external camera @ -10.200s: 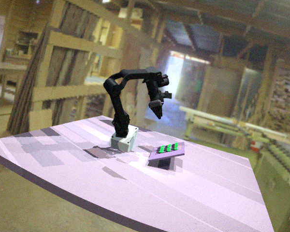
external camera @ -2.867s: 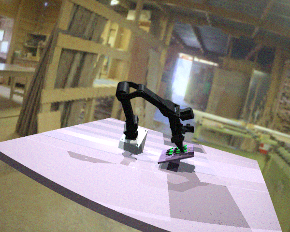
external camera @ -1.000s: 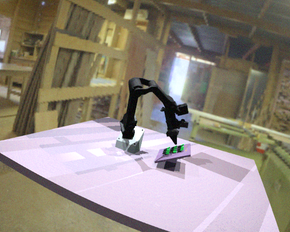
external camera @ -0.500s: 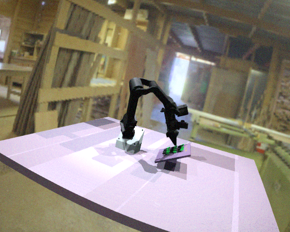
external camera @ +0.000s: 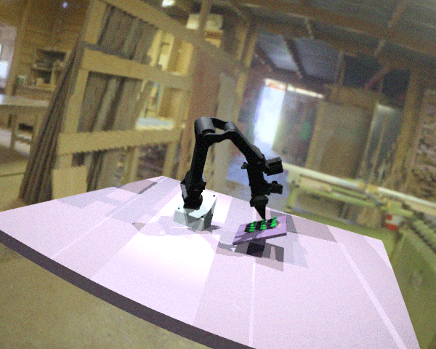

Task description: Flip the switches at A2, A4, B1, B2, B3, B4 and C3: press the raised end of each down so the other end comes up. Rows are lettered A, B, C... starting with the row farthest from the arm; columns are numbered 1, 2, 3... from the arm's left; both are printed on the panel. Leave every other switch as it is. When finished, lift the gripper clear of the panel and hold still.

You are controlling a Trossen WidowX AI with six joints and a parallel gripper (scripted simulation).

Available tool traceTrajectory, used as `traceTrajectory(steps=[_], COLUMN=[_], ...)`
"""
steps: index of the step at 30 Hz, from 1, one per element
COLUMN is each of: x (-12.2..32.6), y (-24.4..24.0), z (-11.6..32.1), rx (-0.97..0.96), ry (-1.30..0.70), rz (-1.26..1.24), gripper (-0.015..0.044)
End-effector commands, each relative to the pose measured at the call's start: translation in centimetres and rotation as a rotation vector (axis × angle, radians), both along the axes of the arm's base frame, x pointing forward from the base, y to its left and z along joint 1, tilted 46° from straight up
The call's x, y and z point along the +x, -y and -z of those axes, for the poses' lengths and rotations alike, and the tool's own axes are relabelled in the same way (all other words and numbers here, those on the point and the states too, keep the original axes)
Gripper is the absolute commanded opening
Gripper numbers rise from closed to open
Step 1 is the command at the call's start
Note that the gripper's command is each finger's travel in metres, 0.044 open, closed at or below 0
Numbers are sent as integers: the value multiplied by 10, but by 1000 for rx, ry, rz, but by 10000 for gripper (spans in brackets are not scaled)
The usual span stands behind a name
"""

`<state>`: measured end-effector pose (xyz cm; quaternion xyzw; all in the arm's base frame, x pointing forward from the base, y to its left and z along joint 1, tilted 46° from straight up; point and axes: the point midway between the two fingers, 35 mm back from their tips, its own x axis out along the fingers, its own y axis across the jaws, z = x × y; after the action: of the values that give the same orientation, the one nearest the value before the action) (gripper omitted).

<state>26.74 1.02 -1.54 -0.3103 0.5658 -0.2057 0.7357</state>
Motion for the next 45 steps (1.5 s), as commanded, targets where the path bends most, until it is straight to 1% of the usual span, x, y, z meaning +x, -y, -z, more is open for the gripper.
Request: traceTrajectory(steps=[1, 40, 42, 45], x=[0, 2, -1, -15], y=[1, 4, -4, -32], z=[0, 4, -3, -33], rx=[-6, -6, 1, -1], ry=[-1, -1, 3, 12], rz=[-3, -3, -4, -17], gripper=[0, 0, 0, 0])
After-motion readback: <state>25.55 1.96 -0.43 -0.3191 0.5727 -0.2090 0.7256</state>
